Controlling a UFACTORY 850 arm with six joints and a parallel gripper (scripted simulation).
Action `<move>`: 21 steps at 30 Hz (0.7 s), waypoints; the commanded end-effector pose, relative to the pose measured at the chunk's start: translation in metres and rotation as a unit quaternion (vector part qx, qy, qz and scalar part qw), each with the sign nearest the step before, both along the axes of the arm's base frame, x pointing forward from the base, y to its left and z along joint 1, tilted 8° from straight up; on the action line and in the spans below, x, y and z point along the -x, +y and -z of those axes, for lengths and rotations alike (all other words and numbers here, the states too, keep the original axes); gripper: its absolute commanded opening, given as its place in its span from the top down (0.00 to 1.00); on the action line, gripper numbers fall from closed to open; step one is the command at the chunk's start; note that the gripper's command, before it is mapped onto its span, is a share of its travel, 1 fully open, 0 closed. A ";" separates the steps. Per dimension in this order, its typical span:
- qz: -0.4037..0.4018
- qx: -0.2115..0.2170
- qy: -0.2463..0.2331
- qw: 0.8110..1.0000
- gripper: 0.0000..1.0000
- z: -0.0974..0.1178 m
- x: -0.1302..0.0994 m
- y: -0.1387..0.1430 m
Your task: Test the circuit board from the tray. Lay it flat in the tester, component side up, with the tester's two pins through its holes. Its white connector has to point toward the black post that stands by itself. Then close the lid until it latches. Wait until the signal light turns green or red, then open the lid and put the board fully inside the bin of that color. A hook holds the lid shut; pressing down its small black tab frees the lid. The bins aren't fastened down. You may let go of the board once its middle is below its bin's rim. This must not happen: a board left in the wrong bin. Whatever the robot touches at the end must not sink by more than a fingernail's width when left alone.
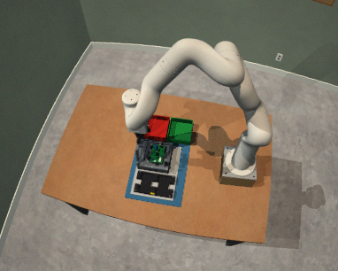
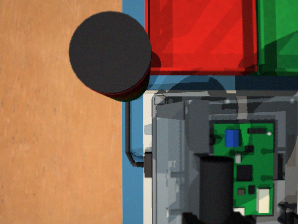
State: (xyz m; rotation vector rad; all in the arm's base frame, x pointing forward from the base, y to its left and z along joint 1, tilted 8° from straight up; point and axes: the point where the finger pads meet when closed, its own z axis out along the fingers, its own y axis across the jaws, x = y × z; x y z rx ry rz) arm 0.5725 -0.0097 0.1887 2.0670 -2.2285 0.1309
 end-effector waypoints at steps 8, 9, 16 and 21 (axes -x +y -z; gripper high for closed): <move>0.000 0.000 -0.002 1.000 1.00 0.005 0.035 0.002; 0.000 0.000 -0.002 1.000 1.00 0.007 0.039 0.002; 0.000 0.000 -0.002 1.000 1.00 0.017 0.064 0.003; 0.000 0.000 -0.002 1.000 1.00 0.027 0.082 0.003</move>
